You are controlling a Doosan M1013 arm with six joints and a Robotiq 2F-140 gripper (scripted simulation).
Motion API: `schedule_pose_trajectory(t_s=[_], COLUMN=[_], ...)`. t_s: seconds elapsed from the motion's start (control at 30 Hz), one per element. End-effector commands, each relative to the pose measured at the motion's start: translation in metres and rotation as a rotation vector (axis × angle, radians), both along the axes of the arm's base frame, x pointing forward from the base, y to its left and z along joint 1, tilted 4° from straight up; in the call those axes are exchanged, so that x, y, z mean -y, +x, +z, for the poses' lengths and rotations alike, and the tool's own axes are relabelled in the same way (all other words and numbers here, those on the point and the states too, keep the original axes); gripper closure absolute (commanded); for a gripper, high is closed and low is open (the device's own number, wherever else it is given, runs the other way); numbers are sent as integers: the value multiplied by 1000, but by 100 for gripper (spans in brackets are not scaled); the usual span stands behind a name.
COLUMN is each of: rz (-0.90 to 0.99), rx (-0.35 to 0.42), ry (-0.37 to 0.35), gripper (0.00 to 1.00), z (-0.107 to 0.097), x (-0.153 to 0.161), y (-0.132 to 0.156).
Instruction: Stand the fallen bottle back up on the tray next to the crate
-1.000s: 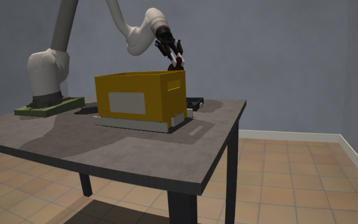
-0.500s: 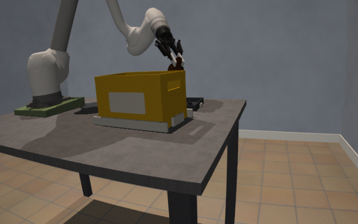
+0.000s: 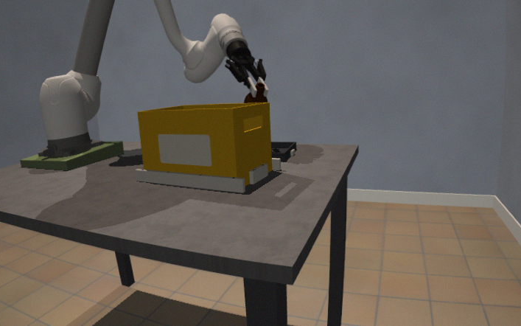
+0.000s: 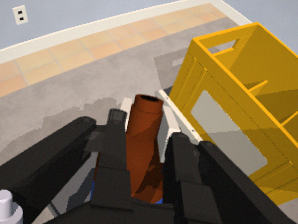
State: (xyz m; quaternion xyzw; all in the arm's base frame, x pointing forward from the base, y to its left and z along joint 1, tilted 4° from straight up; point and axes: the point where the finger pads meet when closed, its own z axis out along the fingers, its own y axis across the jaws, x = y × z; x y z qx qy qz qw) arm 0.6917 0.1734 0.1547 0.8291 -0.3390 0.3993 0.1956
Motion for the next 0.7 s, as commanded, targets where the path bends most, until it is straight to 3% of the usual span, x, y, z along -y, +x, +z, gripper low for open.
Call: schedule_pose_trajectory(t_s=[0.0,0.67], rz=[1,9], rx=[11,92], ry=[-21,-102], gripper=[90,90], z=[-2,-3], x=[1,-1], y=[-1,-2])
